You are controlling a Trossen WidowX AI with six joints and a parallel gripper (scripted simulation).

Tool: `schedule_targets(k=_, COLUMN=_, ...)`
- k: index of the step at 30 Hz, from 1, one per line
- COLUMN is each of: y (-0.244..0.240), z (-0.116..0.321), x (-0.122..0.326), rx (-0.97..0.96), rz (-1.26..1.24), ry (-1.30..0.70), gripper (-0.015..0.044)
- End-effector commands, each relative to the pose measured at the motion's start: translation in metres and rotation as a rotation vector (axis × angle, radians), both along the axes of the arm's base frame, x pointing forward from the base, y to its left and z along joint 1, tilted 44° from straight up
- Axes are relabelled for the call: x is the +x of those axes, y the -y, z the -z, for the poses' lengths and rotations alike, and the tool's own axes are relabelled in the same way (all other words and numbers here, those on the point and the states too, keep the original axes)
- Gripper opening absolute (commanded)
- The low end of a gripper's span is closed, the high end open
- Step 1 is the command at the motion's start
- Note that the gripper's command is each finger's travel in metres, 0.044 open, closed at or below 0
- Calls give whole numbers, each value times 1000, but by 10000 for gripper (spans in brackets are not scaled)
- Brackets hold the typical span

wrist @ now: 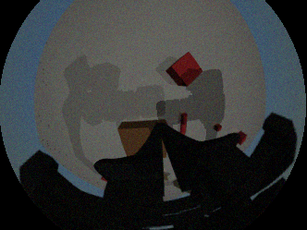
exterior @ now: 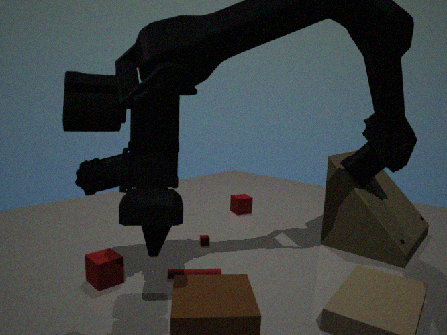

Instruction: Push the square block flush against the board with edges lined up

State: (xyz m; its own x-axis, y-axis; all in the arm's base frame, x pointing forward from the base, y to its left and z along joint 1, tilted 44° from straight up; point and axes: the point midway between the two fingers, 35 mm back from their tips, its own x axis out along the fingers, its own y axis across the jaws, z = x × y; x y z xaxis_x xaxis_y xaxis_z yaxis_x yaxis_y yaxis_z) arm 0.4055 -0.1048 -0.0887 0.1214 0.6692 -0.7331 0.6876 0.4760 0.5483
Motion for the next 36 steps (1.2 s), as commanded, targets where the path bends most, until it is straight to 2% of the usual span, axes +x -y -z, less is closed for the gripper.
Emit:
schedule_targets(k=1, y=1, z=9, x=-4, rx=10, rz=52, ry=-54, gripper=0)
schedule_targets(k=4, y=-1, z=12, x=-4, rx=10, rz=52, ry=-54, gripper=0)
schedule_targets(k=9, y=-36, z=49, x=2, rx=13, rz=52, ry=-53, gripper=0)
schedule_targets(k=36, y=-51, z=39, x=-11, rx=14, rz=52, ry=-55, gripper=0)
